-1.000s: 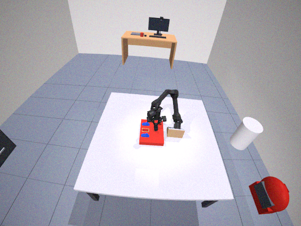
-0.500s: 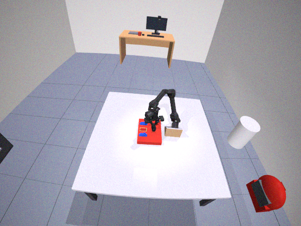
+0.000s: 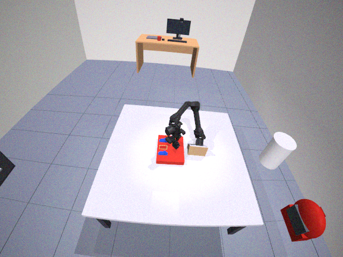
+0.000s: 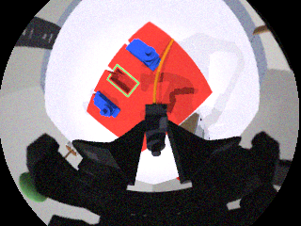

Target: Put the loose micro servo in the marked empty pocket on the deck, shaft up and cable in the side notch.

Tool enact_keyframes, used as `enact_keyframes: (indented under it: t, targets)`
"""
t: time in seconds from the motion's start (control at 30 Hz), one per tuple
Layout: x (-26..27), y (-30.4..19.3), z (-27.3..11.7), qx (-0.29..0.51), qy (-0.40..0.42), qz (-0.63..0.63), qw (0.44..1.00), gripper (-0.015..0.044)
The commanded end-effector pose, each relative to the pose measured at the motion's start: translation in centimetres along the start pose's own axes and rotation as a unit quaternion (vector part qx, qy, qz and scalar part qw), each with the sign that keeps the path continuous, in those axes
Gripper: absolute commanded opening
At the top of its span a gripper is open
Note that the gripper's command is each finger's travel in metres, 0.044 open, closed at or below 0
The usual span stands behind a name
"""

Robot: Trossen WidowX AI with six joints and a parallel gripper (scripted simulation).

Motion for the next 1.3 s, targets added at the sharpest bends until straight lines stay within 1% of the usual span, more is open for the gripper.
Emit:
enact_keyframes:
  t: [0.0,0.3,0.63,0.9,1.27]
  targets:
    - [0.2,0.0,-0.2,0.001,0.005,-0.069,0.998,0.0]
    - [0.2,0.0,-0.2,0.0,0.005,-0.223,0.975,0.0]
    - [0.2,0.0,-0.2,-0.001,0.005,-0.385,0.923,0.0]
    - [0.4,0.4,-0.2,-0.001,0.005,-0.395,0.919,0.0]
    - [2.6,3.9,-0.3,-0.002,0.005,-0.394,0.919,0.0]
Point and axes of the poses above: the point midway between the two fingers, 35 mm back from their tips, its own z axis out along the fingers, its own x axis across the jaws, y = z × x, the point moved 3 cm from there along -z, back along the fingers, and after that the axes turned 14 degrees about -z, right-handed, at the moved point
